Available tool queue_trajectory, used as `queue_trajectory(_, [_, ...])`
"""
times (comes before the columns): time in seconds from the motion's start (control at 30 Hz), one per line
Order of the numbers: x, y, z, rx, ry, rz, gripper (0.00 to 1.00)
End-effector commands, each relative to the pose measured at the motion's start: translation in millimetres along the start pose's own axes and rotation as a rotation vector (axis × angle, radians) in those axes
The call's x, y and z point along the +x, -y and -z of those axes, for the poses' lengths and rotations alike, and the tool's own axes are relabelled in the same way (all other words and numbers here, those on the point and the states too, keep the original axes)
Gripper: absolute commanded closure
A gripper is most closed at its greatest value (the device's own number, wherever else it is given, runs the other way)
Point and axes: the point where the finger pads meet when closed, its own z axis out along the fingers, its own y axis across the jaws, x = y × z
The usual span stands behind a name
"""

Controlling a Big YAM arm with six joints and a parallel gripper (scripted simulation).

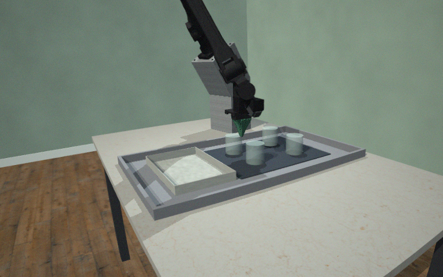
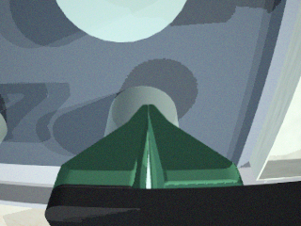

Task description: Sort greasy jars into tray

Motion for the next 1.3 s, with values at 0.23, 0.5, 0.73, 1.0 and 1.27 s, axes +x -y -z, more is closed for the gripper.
queue_trajectory(0.23, [-12.1, -3.7, 47.9, 0.002, 0.03, 0.0, 1.0])
queue_trajectory(0.5, [-12.1, -3.7, 47.9, 0.002, 0.03, 0.0, 1.0])
queue_trajectory(0.73, [-12.1, -3.7, 47.9, 0.002, 0.03, 0.0, 1.0])
queue_trajectory(1.0, [-12.1, -3.7, 47.9, 0.002, 0.03, 0.0, 1.0])
queue_trajectory(1.27, [-7.4, -12.4, 51.9, 0.002, 0.03, 0.0, 1.0])
